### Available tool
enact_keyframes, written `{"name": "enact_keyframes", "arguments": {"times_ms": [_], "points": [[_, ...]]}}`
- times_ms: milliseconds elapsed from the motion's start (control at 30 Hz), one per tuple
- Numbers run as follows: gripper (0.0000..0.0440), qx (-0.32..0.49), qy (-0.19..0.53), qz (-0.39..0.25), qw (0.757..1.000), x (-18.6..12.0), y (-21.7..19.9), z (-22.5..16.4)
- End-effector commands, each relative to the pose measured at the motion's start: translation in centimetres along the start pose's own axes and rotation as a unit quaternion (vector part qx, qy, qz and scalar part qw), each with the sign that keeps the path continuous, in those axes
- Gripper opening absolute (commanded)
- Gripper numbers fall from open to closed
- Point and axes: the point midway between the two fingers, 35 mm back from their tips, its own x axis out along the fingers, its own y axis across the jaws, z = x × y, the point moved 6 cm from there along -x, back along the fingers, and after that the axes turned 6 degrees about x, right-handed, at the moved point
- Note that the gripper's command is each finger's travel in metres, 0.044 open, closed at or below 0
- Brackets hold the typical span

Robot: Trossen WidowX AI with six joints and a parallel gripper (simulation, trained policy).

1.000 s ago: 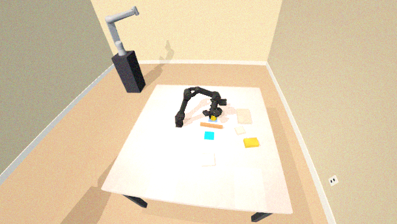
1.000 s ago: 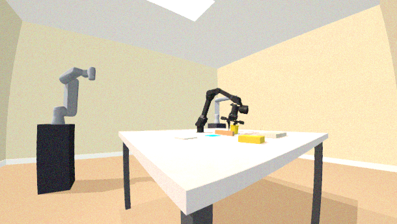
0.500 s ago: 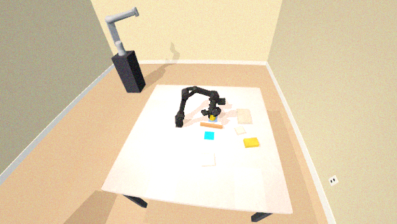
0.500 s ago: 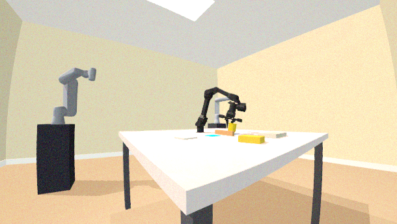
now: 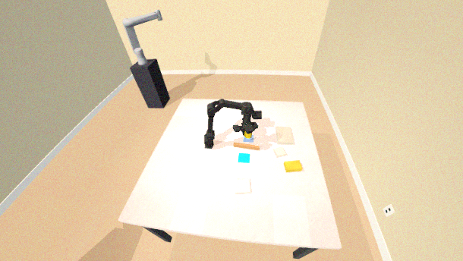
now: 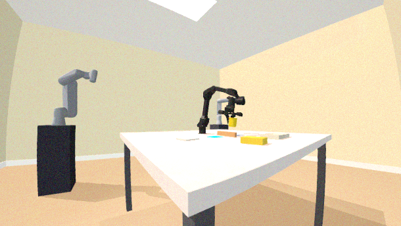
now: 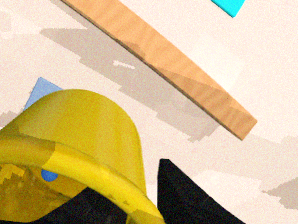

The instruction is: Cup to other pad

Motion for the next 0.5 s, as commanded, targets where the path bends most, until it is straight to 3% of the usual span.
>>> {"name": "enact_keyframes", "arguments": {"times_ms": [0, 467], "points": [[0.0004, 0.023, 0.003, 0.013, 1.000, -1.0, -0.3, 0.7], [0.0000, 0.090, -0.009, 0.057, 0.994, -2.4, -0.8, 4.8]]}}
